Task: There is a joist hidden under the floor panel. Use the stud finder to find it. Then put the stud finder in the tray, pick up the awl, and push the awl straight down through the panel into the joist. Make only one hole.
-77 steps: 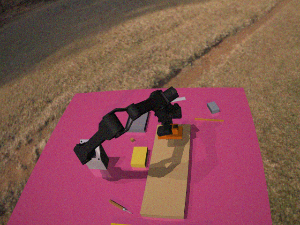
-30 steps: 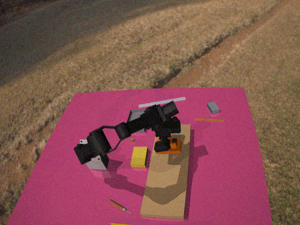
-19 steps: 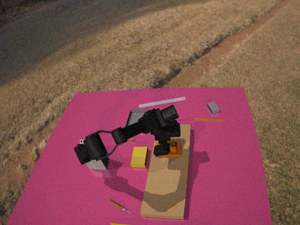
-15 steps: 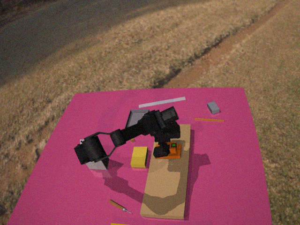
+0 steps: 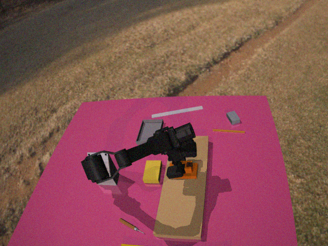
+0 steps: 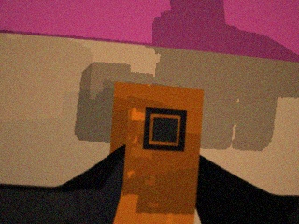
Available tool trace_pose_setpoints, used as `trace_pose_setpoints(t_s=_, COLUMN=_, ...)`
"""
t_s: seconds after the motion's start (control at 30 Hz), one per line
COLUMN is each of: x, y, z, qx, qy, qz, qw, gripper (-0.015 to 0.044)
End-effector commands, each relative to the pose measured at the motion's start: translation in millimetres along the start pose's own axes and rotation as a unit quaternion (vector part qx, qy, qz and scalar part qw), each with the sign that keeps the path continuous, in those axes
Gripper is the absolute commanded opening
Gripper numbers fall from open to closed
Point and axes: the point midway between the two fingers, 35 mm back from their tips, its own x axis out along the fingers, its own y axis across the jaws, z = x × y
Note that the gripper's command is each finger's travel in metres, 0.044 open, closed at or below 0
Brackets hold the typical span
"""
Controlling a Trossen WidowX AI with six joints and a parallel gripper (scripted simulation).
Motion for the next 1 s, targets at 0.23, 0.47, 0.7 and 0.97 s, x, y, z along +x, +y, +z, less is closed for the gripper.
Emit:
trace_pose_setpoints(t_s=0.23, x=0.9, y=-25.1, z=0.1, qx=0.002, qy=0.001, qz=-0.003, qw=1.000, gripper=0.0000)
trace_pose_setpoints(t_s=0.47, x=0.9, y=-38.7, z=0.1, qx=0.002, qy=0.001, qz=-0.003, qw=1.000, gripper=0.0000)
trace_pose_setpoints(t_s=0.7, x=0.9, y=-52.4, z=0.1, qx=0.002, qy=0.001, qz=-0.004, qw=1.000, gripper=0.0000)
trace_pose_setpoints(t_s=0.97, x=0.8, y=-68.0, z=0.1, qx=0.002, qy=0.001, qz=-0.004, qw=1.000, gripper=0.0000)
